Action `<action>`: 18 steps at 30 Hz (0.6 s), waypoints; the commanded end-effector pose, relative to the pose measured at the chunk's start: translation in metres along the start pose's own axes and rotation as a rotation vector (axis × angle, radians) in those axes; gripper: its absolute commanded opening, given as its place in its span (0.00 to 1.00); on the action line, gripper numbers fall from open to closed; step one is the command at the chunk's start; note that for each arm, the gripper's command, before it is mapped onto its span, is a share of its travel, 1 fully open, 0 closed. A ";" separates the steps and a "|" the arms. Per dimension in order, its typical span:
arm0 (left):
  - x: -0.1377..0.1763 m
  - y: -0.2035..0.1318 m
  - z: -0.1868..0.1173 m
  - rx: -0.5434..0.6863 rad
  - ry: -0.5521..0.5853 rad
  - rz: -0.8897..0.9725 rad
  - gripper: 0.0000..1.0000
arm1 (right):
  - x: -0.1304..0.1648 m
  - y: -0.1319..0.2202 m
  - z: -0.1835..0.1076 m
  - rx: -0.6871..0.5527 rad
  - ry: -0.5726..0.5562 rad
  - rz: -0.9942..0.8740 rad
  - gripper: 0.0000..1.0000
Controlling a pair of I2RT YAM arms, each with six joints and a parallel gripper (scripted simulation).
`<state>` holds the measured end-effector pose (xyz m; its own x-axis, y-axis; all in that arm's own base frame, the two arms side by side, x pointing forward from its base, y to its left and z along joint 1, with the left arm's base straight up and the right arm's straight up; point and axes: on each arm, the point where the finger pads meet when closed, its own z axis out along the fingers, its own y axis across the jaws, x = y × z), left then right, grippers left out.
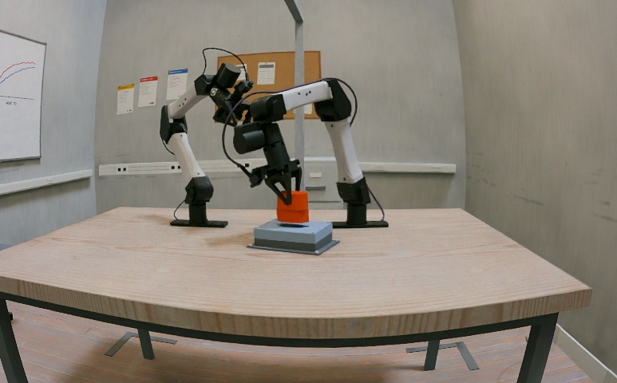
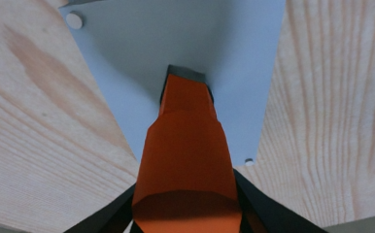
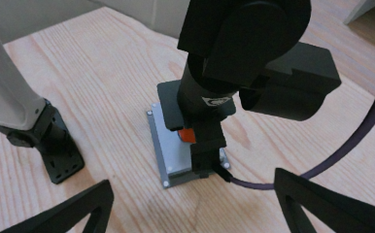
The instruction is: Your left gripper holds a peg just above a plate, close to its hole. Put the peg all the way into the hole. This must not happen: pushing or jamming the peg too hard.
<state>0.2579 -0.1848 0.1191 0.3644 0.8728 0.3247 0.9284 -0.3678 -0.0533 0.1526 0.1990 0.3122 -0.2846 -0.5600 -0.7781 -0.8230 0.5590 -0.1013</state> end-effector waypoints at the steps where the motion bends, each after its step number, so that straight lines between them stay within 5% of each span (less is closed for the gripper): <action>1: 0.002 0.001 -0.006 -0.005 -0.003 -0.001 0.39 | -0.003 -0.001 -0.005 0.005 -0.010 0.005 1.00; 18: -0.004 0.002 0.010 -0.003 -0.007 -0.022 0.39 | -0.003 -0.001 -0.005 0.005 -0.010 0.005 1.00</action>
<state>0.2576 -0.1850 0.1113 0.3578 0.8764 0.3224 0.9308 -0.3622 -0.0486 0.1526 0.1990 0.3122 -0.2847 -0.5600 -0.7780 -0.8230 0.5590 -0.1013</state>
